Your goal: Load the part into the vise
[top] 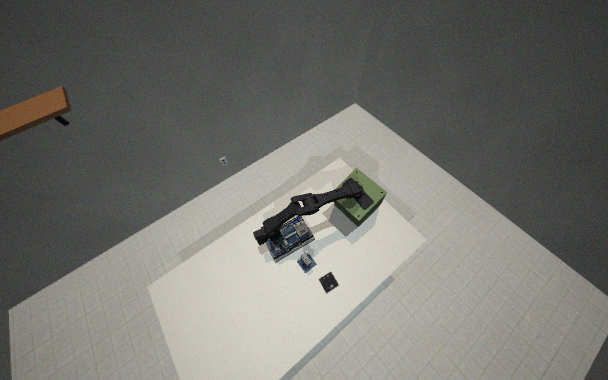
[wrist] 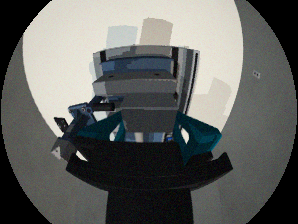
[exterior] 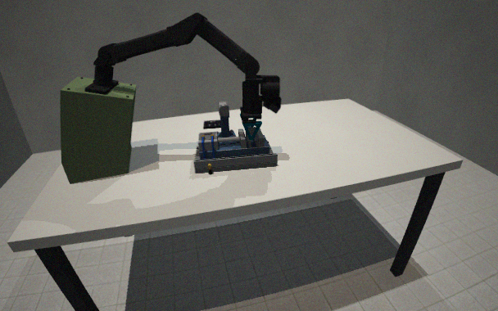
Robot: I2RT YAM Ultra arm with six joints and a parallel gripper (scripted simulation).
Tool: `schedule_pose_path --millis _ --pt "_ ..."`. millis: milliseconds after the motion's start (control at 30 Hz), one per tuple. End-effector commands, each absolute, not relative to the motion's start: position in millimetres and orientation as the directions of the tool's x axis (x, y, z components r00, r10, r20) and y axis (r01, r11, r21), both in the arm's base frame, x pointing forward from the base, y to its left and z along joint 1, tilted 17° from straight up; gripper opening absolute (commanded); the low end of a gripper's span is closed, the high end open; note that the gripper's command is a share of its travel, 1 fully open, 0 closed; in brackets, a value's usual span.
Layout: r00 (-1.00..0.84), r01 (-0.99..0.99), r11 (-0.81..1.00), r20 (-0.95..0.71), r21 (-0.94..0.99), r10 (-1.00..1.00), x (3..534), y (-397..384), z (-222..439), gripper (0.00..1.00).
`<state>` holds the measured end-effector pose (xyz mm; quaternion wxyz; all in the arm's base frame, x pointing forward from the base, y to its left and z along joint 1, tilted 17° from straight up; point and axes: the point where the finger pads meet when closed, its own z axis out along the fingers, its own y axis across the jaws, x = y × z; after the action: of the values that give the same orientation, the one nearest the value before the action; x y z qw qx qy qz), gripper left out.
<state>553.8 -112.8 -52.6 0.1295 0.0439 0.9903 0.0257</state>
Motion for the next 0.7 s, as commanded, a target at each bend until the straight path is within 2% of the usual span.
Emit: schedule_pose_path --millis 0,667 --pt "-0.937 0.079 0.996 -0.337 0.048 0.091 574.1 -116.9 -20.6 0.00" --pt "-0.937 0.077 0.996 -0.337 0.048 0.089 575.1 -115.7 -23.2 0.00"
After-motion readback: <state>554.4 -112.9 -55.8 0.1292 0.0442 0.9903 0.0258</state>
